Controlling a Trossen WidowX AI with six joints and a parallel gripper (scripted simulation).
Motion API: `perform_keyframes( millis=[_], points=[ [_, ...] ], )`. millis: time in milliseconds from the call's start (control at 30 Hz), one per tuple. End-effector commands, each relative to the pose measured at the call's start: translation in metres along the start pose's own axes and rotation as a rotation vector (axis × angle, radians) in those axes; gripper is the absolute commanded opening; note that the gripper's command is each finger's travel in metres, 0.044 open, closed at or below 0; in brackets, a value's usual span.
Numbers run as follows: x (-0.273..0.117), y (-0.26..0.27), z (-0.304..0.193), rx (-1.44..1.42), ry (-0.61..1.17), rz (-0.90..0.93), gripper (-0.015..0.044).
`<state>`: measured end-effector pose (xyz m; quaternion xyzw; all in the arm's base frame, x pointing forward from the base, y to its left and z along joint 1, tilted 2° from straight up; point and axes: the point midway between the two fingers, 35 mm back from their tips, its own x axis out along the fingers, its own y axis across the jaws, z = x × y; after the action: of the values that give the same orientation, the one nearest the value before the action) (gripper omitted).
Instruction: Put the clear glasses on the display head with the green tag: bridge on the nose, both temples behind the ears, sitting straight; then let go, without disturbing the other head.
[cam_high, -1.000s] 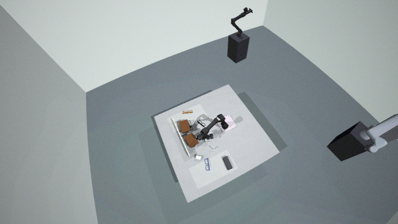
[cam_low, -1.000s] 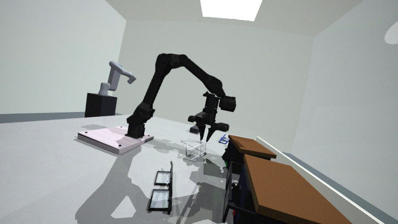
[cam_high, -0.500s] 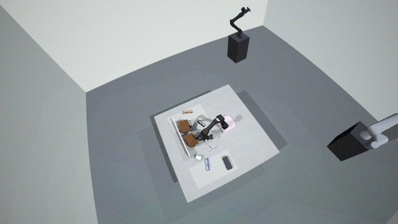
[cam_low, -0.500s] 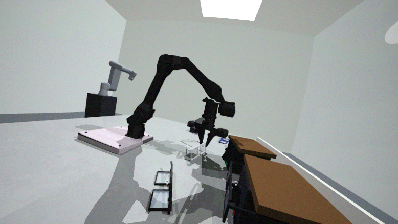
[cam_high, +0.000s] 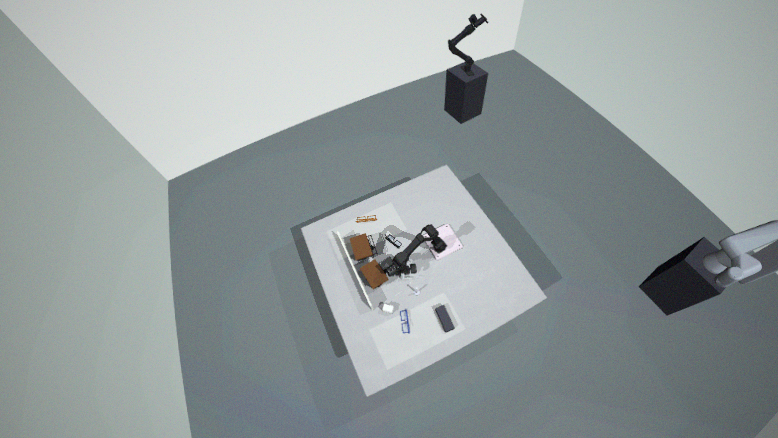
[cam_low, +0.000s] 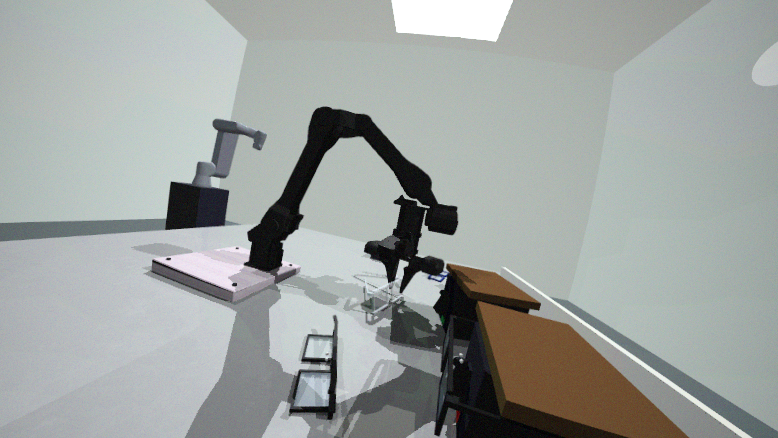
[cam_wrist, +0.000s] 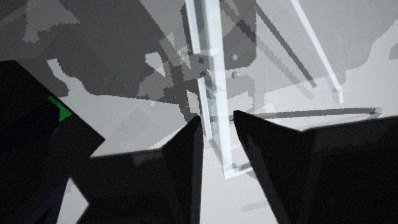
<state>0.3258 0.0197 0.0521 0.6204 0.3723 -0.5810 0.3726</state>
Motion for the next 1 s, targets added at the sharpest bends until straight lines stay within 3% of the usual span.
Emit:
perform_keyframes(
  millis=[0,33,500,700,967],
  points=[
    [0.000,-0.002,0.000,0.004,0.000,0.002,0.0120],
    [0.000,0.000,0.000,0.000,0.000,0.000,0.0094],
    [0.000,0.000,0.000,0.000,0.000,0.000,0.0000],
    [-0.005,0.000,0.000,0.000,0.000,0.000,0.0000],
    [-0.048,0.002,-0.002,0.002,0.000,0.001,0.0000]
  ],
)
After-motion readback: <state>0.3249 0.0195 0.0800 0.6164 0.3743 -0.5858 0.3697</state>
